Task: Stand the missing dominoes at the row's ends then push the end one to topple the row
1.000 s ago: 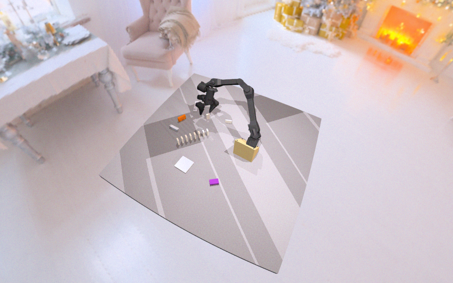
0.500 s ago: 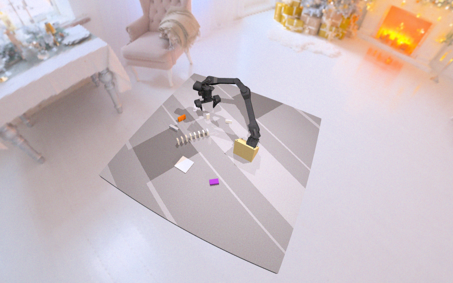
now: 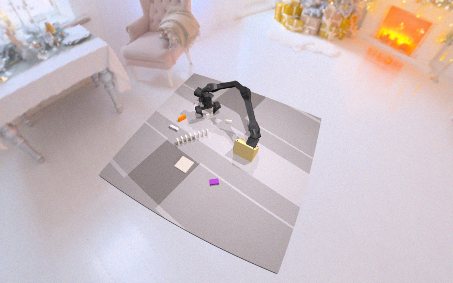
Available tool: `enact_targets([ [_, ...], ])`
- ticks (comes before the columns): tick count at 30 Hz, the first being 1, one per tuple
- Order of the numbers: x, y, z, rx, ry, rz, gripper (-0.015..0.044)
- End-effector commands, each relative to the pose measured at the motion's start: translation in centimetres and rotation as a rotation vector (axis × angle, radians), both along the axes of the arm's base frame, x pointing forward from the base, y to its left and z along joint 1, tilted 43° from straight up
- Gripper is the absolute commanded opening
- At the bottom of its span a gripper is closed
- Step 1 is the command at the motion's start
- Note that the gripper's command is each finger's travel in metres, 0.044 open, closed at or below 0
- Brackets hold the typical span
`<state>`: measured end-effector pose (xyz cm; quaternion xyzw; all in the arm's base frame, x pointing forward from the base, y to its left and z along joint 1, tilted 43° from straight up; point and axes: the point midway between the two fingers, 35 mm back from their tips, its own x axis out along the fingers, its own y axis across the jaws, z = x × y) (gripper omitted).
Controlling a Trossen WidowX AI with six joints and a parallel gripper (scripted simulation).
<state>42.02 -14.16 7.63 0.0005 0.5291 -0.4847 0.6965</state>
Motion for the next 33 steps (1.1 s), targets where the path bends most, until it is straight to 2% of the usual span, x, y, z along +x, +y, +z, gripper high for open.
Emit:
enact_targets([
  [1, 0.01, -0.20, -0.38, -0.004, 0.003, 0.010, 0.0440],
  [12, -0.06, -1.14, -1.38, -0.005, 0.003, 0.010, 0.0440],
  [25, -0.06, -1.14, -1.38, -0.005, 0.003, 0.010, 0.0107],
  [33, -0.06, -1.14, -1.38, -0.005, 0.003, 0.010, 0.0107],
])
